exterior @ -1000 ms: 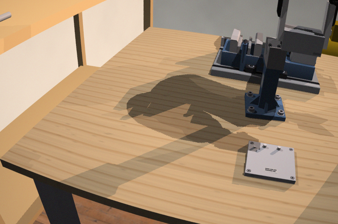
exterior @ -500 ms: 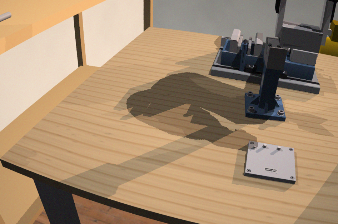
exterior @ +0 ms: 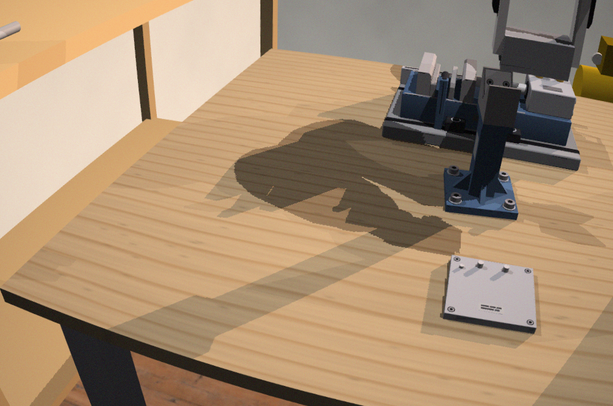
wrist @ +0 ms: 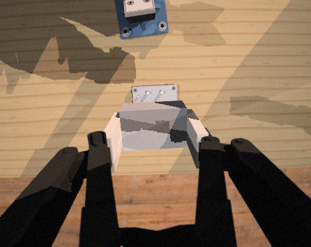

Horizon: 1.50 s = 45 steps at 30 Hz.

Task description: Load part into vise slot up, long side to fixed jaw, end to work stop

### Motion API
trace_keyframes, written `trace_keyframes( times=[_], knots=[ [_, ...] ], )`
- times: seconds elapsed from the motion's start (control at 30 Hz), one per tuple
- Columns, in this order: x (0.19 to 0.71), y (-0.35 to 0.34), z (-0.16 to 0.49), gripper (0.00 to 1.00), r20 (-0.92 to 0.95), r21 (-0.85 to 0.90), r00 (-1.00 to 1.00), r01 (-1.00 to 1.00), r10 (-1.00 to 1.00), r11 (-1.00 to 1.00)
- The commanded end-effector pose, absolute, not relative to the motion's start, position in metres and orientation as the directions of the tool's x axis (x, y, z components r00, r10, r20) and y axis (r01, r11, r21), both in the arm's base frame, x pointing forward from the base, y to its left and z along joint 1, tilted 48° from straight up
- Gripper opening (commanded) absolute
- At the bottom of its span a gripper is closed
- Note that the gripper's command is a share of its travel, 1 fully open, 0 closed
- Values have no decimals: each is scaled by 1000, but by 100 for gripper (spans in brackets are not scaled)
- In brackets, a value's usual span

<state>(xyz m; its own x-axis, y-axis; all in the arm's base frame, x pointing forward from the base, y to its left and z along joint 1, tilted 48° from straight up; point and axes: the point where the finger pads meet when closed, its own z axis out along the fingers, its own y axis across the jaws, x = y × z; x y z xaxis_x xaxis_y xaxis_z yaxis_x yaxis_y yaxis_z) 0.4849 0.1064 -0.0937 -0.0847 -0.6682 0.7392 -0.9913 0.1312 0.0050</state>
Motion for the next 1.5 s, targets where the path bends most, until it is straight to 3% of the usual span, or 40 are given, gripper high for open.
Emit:
trace_keyframes(
  times=[0.0,1.47],
  knots=[
    [487,105,-90,0,736,19,-62,-994,-675,111],
    [486,15,4,0,735,68,6,-996,-678,65]
  ],
)
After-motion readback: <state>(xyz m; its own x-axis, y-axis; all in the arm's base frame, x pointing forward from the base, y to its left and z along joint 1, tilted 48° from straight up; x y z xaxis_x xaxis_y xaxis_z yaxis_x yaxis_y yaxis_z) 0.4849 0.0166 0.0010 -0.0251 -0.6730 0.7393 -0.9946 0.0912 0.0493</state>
